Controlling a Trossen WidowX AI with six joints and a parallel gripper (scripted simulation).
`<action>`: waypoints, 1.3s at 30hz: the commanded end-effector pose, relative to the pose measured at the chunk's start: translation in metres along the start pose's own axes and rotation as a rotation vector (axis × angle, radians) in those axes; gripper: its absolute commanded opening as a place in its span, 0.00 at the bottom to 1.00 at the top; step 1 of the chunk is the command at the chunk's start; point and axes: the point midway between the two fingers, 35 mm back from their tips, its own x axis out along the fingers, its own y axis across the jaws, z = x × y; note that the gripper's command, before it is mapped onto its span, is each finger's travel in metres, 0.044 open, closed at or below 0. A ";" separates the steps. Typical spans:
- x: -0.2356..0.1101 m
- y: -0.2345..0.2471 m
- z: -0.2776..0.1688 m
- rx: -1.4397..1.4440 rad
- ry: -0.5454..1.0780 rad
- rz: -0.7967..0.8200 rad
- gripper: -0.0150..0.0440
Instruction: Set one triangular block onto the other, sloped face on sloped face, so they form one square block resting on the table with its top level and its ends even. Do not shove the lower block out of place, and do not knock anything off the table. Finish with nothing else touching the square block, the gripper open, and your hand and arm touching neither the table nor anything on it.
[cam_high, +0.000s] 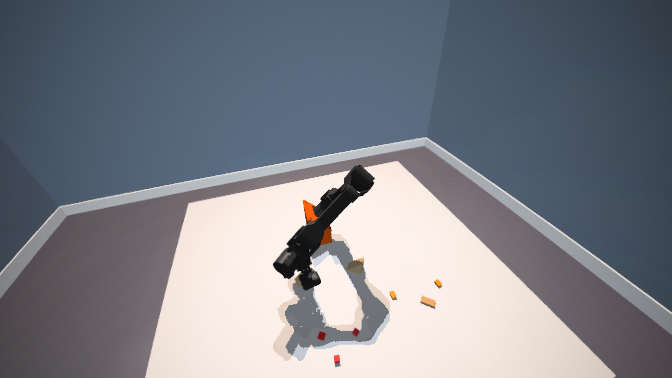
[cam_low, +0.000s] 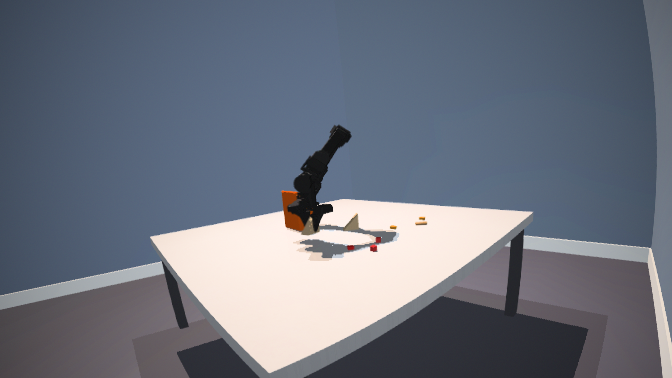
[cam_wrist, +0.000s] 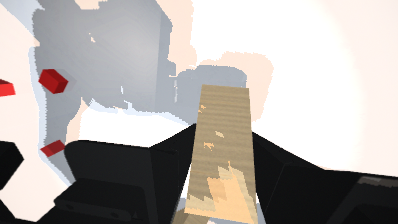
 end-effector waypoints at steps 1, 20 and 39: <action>0.001 -0.002 0.000 0.116 -0.001 -0.004 0.25; 0.001 -0.003 0.000 0.610 -0.002 -0.004 0.25; 0.022 -0.002 -0.001 0.602 0.001 0.000 0.25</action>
